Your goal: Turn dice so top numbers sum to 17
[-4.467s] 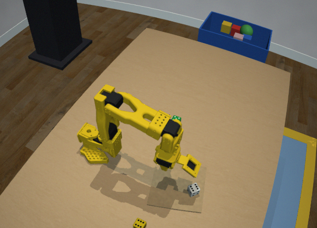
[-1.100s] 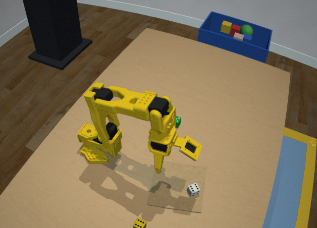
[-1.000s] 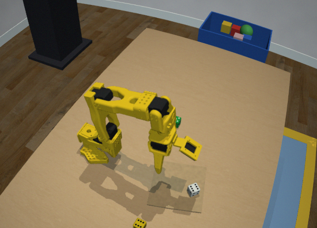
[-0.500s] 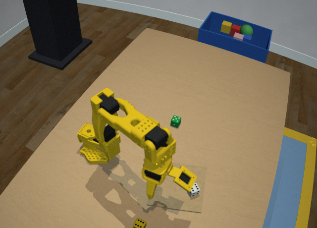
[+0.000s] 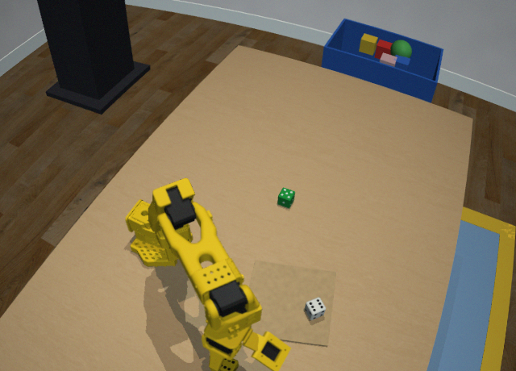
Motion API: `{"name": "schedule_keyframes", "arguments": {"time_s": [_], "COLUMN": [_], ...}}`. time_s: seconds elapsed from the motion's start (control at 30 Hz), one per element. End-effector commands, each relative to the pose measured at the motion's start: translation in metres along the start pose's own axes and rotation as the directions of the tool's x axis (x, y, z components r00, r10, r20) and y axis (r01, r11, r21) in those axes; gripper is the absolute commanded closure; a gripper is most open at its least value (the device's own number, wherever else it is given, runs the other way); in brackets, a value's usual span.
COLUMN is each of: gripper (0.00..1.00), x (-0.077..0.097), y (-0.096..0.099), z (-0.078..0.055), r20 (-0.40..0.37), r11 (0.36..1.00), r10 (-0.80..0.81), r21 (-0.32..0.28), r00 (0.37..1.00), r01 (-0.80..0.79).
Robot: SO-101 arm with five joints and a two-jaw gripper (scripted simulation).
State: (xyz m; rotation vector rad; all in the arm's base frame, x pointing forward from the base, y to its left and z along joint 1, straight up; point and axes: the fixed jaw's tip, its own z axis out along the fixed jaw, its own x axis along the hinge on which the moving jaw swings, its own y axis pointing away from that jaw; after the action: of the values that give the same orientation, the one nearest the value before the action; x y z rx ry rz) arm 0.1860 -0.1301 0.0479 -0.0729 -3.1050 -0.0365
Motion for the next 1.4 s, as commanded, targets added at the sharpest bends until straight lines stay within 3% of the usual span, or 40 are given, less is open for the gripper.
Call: {"name": "schedule_keyframes", "arguments": {"time_s": [0.0,0.57,0.6,1.37], "gripper": [0.69,0.69,0.69,0.69], "x": [-0.0043,-0.0043,-0.0073,-0.0075], "y": [-0.0064,-0.0064,-0.0084,-0.0086], "z": [-0.0103,-0.0103,-0.0178,-0.0165], "r20": [0.043,0.043,0.072,0.072], "r11": [1.0,1.0,0.999,0.999], "r10": [-0.002,-0.002,-0.012,-0.012], "r21": [0.027,0.027,0.048,0.048], "r00": [0.999,0.999,0.997,0.997], "r01": [0.001,0.001,0.009,0.009]}}
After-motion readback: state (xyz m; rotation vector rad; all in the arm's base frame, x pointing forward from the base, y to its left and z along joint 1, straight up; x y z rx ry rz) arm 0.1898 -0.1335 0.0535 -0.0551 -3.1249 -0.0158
